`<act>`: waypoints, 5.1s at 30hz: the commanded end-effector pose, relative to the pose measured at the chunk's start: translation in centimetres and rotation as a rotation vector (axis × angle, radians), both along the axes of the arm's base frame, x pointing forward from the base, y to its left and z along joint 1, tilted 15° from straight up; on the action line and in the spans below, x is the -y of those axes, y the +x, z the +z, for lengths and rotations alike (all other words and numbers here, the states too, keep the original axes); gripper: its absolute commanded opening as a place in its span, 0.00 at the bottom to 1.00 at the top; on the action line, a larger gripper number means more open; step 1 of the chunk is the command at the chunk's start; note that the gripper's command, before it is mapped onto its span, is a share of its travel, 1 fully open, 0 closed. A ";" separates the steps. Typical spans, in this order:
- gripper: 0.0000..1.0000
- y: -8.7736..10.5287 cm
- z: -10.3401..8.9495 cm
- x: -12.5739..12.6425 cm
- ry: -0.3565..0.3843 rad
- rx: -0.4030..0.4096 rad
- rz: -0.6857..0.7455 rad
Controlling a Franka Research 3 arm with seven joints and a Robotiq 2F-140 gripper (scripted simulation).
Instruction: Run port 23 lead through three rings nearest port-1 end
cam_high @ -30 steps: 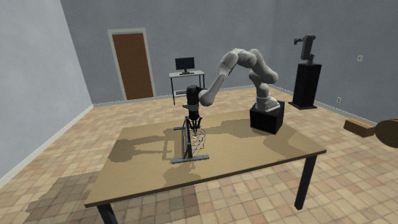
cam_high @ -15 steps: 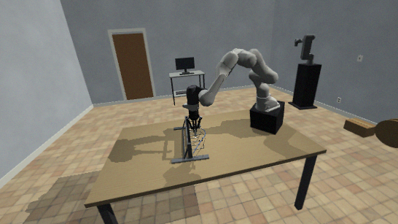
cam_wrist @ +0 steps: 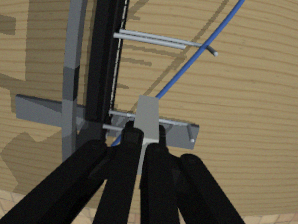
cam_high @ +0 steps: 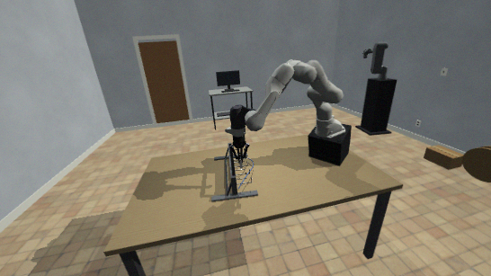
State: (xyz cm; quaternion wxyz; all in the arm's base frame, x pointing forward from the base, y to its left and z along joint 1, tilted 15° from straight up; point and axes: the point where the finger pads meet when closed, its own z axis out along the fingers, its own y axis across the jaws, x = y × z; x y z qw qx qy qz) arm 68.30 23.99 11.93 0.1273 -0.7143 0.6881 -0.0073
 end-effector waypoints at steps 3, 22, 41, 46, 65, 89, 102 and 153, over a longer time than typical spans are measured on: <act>0.00 -0.1 0.0 0.0 -0.001 -0.003 -0.003; 0.00 -0.1 0.0 0.0 -0.001 -0.003 -0.003; 0.00 -6.2 -4.0 15.4 0.001 0.000 0.024; 0.00 -9.7 -5.5 20.9 -0.006 0.003 0.027; 0.20 -9.7 -5.5 20.9 -0.006 0.003 0.027; 0.20 -9.7 -5.7 20.9 -0.006 0.003 0.027; 0.20 -9.3 -7.6 20.6 -0.006 0.003 0.027; 0.20 -7.9 -15.2 19.3 -0.006 0.003 0.027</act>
